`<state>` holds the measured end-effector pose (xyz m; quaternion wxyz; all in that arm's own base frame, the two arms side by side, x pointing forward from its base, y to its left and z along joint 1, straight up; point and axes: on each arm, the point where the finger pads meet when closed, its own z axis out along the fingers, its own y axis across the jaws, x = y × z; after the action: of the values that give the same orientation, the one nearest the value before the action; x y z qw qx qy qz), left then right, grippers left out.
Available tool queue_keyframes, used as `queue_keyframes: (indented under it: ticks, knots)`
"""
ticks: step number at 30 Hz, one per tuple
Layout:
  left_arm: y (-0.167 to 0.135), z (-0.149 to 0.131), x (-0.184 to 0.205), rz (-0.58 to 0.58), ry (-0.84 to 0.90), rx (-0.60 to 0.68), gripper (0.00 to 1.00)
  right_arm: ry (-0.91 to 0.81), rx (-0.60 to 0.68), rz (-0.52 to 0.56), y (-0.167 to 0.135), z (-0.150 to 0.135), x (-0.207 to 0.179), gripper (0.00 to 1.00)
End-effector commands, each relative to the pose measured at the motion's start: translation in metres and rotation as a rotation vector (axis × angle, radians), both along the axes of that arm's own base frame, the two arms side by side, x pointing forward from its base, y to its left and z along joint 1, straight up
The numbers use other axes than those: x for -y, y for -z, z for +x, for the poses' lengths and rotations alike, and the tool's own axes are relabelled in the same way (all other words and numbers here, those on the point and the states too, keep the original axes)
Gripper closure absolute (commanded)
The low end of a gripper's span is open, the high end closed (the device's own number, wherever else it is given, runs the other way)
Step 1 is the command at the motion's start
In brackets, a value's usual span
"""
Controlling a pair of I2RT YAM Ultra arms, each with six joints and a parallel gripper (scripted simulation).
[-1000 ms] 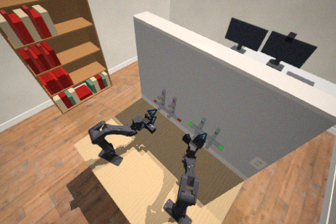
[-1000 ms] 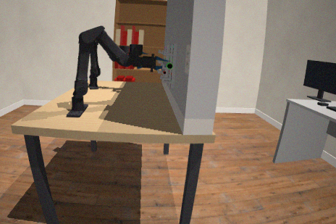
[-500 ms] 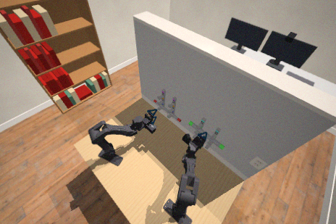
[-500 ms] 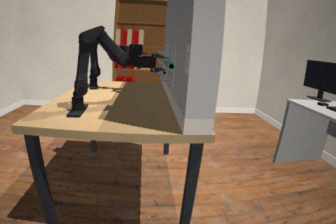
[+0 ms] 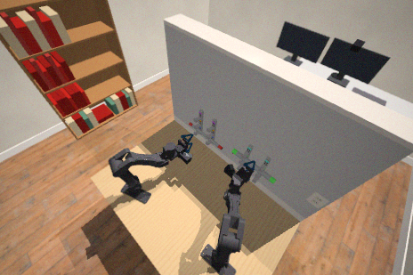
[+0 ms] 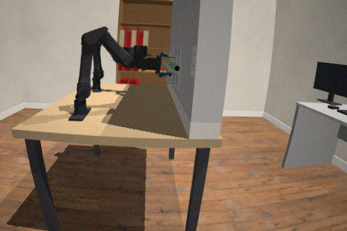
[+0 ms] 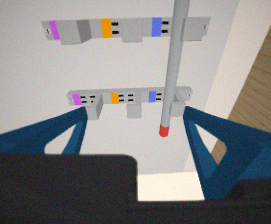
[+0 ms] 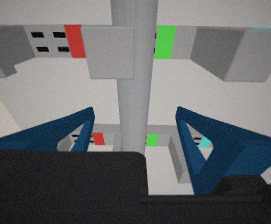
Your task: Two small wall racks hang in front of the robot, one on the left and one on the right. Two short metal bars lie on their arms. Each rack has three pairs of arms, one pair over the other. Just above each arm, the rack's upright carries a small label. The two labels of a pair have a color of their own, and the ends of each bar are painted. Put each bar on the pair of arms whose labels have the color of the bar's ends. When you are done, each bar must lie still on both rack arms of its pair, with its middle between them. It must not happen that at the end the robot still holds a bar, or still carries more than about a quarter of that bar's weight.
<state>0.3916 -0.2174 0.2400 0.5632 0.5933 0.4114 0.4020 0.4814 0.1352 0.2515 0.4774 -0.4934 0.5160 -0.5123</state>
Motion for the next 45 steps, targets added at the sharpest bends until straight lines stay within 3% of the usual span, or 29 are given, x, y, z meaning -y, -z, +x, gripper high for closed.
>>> queue_keyframes:
  ticks: [1, 3, 20, 45]
  knots:
    - [-0.015, 0.001, 0.002, -0.027, -0.002, 0.035, 0.0, 0.004, 0.024, 0.016, -0.006, 0.0, 0.002, 0.05]
    - [-0.015, 0.001, 0.002, -0.027, -0.002, 0.035, 0.0, 0.004, 0.024, 0.016, -0.006, 0.0, 0.002, 0.0]
    - [-0.015, 0.001, 0.002, -0.027, -0.002, 0.035, 0.0, 0.004, 0.024, 0.016, 0.014, -0.019, -0.003, 0.0]
    - [-0.015, 0.001, 0.002, -0.027, -0.002, 0.035, 0.0, 0.004, 0.025, 0.016, 0.007, -0.046, -0.004, 0.0]
